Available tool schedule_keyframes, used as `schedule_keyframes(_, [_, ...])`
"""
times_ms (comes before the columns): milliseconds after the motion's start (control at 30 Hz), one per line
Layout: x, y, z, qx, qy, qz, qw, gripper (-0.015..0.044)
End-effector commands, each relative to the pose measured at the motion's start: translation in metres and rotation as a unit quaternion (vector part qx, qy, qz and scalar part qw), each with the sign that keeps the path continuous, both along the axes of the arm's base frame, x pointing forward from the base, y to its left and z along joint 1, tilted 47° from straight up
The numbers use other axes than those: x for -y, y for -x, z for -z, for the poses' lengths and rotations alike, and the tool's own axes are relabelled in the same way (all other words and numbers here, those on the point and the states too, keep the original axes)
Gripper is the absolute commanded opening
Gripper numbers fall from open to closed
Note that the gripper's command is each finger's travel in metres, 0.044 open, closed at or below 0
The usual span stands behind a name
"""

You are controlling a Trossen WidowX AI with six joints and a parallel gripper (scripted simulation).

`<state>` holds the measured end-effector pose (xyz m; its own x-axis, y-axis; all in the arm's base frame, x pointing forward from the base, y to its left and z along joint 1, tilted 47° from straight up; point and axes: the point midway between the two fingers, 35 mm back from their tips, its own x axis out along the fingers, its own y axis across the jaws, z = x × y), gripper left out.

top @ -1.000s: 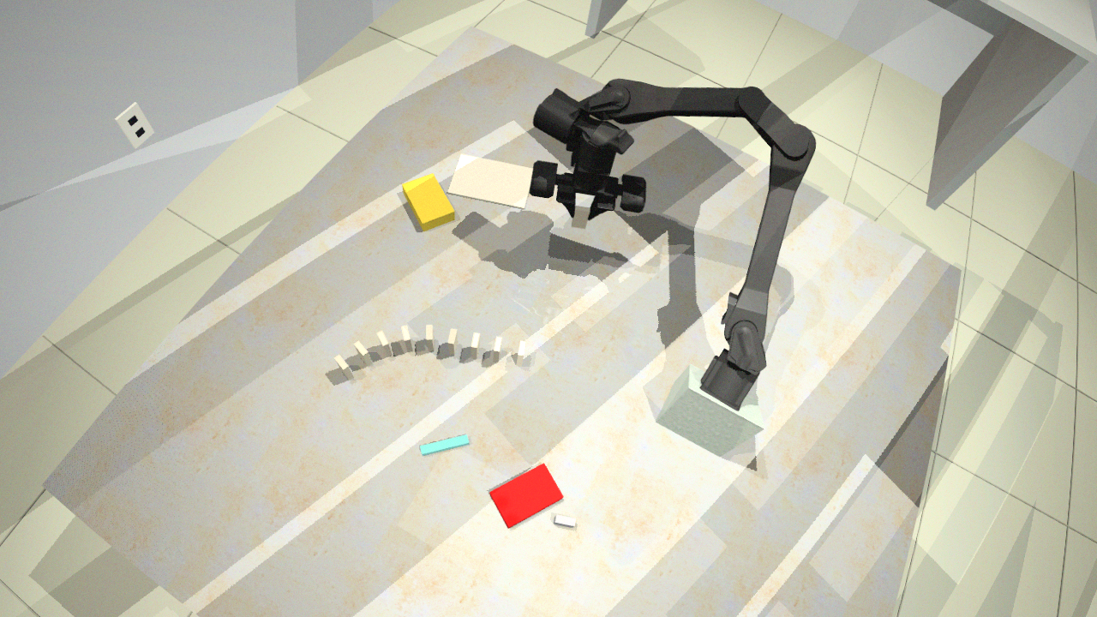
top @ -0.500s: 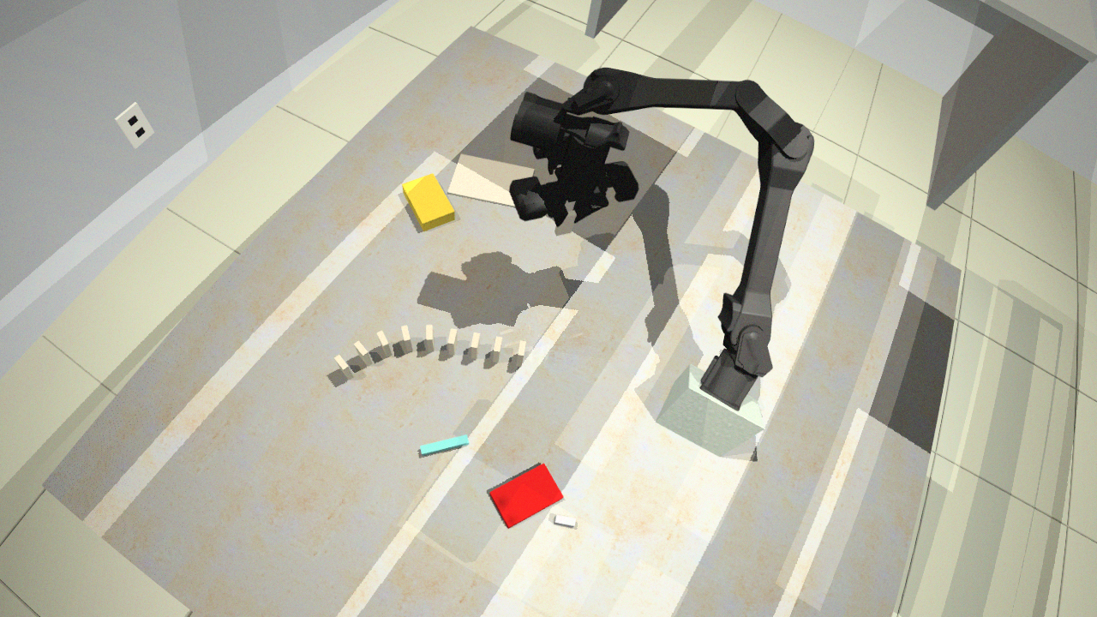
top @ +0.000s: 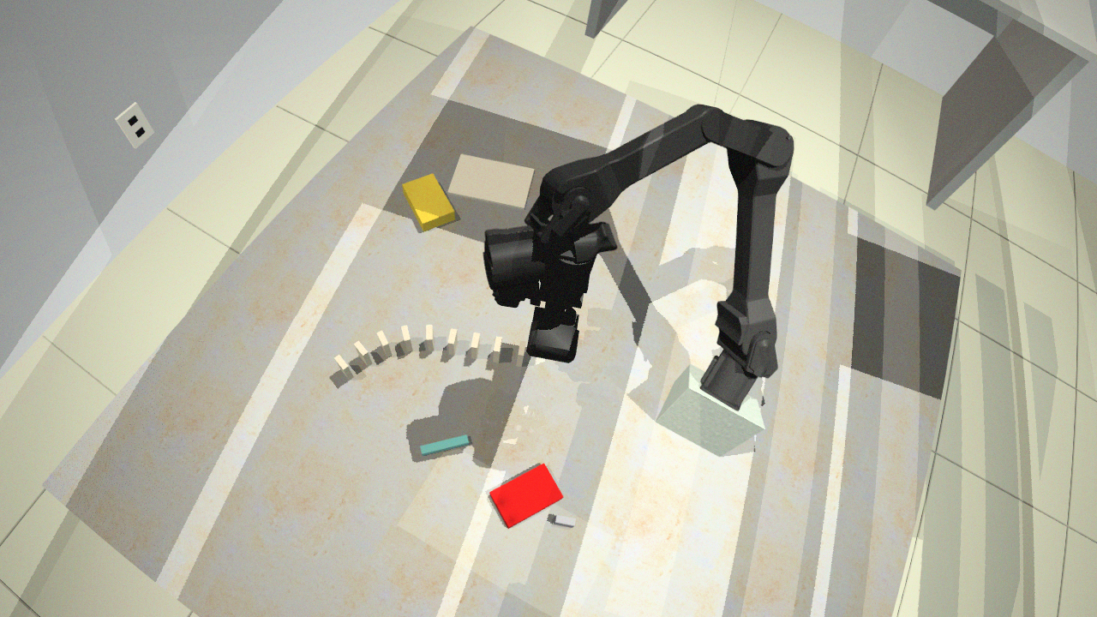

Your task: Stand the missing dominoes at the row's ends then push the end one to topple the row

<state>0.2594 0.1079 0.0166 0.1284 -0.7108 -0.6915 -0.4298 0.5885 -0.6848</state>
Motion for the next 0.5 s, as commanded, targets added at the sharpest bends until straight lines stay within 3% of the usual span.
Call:
schedule_keyframes(0, [0.003, 0.001, 0.006, -0.009, 0.001, -0.005, 1.000, 0.0107])
schedule_keyframes(467, [0.062, -0.016, 0.067, -0.009, -0.001, -0.006, 1.000, 0.0107])
